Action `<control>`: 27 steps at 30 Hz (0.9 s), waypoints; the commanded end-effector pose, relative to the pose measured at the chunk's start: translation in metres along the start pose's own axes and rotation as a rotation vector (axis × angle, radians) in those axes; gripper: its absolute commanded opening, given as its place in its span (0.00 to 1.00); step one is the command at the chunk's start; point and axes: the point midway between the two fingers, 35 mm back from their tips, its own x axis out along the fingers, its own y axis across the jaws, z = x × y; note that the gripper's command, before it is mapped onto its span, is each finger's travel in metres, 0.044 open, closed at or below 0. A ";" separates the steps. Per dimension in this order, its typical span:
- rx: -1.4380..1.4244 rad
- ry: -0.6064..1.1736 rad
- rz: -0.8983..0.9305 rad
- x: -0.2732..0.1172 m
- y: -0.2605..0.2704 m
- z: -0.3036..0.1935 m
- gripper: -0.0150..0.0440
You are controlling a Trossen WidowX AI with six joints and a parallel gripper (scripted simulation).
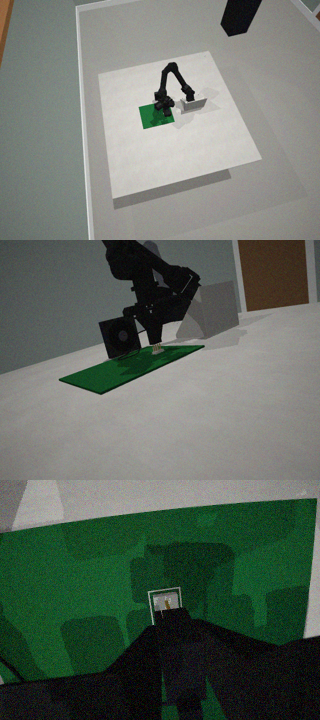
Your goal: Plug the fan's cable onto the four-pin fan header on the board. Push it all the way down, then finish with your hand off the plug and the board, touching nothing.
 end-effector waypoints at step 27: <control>0.000 0.003 0.003 0.002 0.000 0.002 0.25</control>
